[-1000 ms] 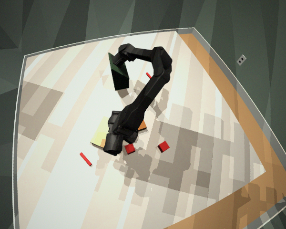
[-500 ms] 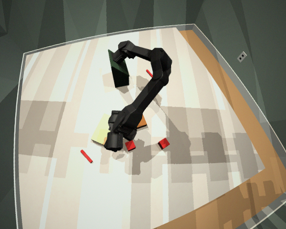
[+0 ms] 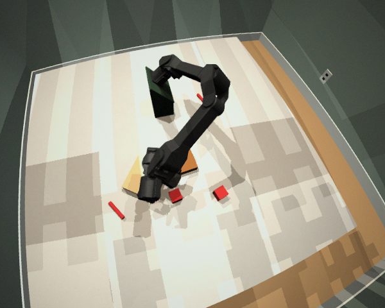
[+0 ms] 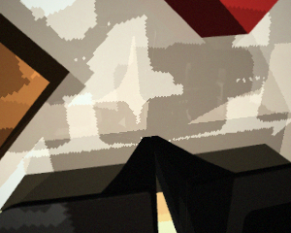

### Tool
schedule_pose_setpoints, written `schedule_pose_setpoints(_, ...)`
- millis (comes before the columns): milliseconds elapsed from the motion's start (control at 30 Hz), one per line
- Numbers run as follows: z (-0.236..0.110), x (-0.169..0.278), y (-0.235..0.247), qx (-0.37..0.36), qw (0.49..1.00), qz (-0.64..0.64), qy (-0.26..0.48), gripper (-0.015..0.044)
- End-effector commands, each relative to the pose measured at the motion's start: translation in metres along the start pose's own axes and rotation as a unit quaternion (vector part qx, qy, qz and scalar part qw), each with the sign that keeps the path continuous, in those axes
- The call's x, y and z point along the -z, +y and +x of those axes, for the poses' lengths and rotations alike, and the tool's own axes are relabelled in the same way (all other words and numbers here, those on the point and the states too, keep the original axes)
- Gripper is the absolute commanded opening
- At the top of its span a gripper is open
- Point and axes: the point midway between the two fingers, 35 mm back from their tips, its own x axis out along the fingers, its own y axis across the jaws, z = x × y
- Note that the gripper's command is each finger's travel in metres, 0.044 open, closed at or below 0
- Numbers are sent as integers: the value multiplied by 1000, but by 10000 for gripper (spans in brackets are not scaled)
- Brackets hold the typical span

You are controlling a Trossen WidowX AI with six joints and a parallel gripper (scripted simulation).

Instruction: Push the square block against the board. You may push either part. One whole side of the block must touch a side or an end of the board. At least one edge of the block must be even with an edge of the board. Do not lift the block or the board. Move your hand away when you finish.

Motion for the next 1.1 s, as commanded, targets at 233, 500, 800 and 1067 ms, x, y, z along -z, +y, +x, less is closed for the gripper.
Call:
schedule_pose_setpoints(233, -1, 11, -1, 2, 1000, -1, 1, 0)
schedule_pose_setpoints(500, -1, 18, -1, 2, 1000, -1, 1, 0)
schedule_pose_setpoints(800, -1, 25, -1, 2, 1000, -1, 1, 0)
schedule_pose_setpoints(1067, -1, 31, -1, 2, 1000, -1, 1, 0)
